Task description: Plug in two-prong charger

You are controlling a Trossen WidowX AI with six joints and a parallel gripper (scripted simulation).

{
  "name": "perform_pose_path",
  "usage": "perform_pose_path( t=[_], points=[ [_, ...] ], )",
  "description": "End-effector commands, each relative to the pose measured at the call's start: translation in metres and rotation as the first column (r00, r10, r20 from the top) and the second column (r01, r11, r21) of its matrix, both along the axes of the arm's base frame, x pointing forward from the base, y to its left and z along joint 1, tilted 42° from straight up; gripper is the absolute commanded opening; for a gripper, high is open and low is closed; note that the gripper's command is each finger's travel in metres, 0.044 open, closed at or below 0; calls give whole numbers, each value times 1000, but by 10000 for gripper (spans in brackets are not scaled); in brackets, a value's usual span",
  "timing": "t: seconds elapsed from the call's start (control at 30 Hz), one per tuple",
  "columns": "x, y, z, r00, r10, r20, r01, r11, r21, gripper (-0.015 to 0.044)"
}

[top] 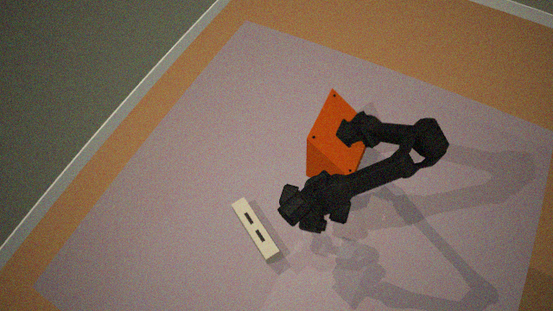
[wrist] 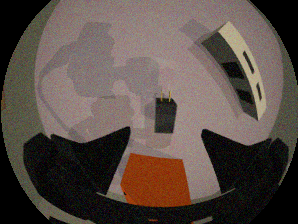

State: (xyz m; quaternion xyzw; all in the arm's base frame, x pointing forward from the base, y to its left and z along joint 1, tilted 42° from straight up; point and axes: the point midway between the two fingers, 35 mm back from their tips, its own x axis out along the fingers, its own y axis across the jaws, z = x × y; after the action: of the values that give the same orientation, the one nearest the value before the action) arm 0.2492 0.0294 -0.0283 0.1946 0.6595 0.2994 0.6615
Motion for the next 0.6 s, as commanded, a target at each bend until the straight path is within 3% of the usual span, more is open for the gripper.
perform_pose_path(
  t=[0.0,0.57],
  points=[
    [-2,5,-4,1000,-4,-9,4,1000,8,440],
    [-1,20,-22,1000,-4,-9,4,1000,8,440]
  ],
)
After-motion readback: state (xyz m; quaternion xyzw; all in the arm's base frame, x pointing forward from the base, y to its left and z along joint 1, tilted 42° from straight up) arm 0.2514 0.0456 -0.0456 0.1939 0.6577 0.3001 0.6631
